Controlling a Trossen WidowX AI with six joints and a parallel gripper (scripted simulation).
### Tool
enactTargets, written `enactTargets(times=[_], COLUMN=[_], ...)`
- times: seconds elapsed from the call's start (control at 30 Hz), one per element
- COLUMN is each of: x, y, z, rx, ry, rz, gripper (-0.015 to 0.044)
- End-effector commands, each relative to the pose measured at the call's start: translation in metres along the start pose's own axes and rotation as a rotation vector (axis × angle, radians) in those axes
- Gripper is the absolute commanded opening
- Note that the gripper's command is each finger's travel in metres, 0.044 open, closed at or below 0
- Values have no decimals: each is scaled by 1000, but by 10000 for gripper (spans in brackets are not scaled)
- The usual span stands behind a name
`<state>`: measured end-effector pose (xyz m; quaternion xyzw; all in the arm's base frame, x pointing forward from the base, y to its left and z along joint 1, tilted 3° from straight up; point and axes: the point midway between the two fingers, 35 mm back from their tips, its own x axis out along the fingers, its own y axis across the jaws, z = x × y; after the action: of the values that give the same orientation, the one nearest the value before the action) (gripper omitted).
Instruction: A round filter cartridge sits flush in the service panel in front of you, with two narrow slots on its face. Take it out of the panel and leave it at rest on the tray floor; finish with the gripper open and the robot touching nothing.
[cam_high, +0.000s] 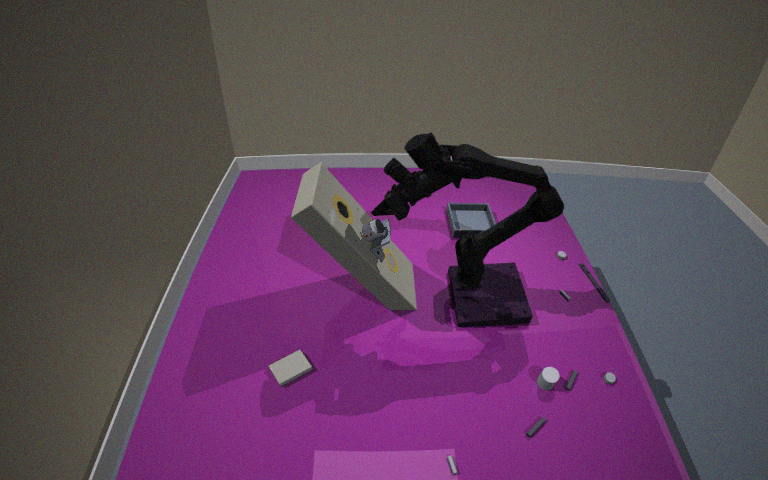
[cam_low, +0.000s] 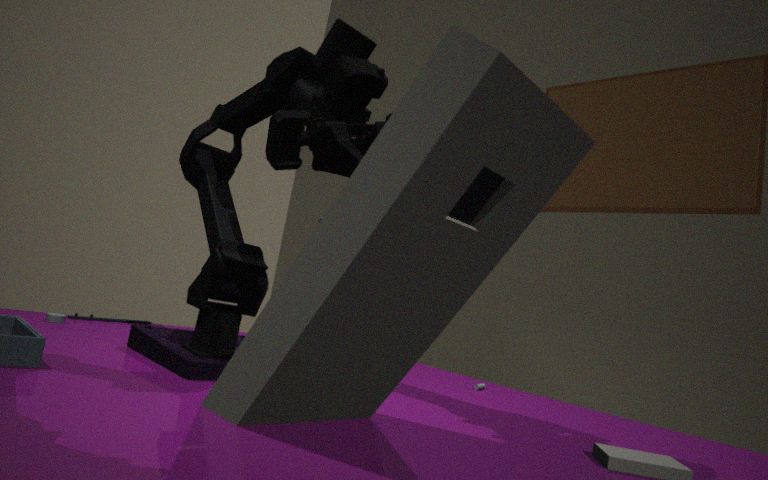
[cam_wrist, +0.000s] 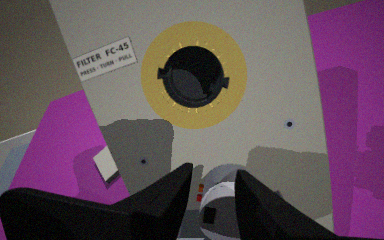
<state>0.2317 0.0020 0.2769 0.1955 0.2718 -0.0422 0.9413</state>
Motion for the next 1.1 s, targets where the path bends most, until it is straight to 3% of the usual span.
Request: enactTargets(times=[0.0, 0.13, 0.53, 0.7, 0.87, 1.07], x=[-6, -6, -53, -29, -12, -10], y=[17, 19, 41, 21, -6, -7], z=[37, 44, 95, 48, -13, -15], rx=[-3, -3, -3, -178, -394, -402], ry=[-15, -16, -24, 159, 403, 413], rz=[10, 10, 12, -51, -82, -82], gripper=[118, 118, 433, 305, 305, 305])
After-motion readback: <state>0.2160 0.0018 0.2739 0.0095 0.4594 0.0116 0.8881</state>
